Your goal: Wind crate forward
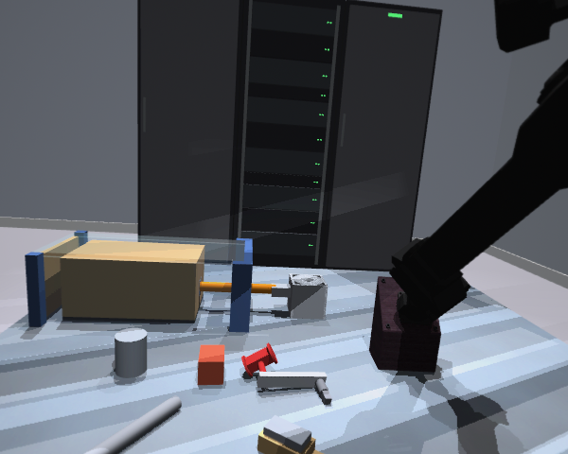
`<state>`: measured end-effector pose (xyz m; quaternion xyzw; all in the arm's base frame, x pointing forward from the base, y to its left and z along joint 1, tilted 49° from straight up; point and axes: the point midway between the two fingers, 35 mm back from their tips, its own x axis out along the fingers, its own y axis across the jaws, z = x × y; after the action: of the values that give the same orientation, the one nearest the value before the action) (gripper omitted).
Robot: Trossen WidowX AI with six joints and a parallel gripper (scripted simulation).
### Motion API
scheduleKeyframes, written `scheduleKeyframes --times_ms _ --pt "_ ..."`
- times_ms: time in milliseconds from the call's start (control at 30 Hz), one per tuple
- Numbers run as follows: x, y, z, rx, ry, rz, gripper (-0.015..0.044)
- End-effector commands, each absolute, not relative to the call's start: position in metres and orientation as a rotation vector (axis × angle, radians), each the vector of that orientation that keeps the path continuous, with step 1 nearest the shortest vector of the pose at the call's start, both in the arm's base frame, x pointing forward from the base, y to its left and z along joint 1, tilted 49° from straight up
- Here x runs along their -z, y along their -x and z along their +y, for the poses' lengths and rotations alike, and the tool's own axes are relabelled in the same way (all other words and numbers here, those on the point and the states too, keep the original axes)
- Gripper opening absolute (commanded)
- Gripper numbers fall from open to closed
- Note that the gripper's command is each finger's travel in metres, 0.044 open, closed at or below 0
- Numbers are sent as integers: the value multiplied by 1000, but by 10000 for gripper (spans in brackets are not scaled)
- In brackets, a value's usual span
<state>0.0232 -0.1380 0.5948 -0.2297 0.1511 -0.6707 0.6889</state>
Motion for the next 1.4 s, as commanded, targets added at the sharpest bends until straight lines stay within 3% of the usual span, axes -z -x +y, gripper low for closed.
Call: scheduleKeyframes --times_ms 0,300,733,1033,1367 --pt "-594 -23 -139 1498 508 333 426" --pt "-554 -18 -188 1233 3 37 440" --pt "-471 -87 -249 815 -854 -106 440" --pt "-376 -182 -250 614 -1554 57 440" --pt "-274 -273 -180 608 -2183 454 440"
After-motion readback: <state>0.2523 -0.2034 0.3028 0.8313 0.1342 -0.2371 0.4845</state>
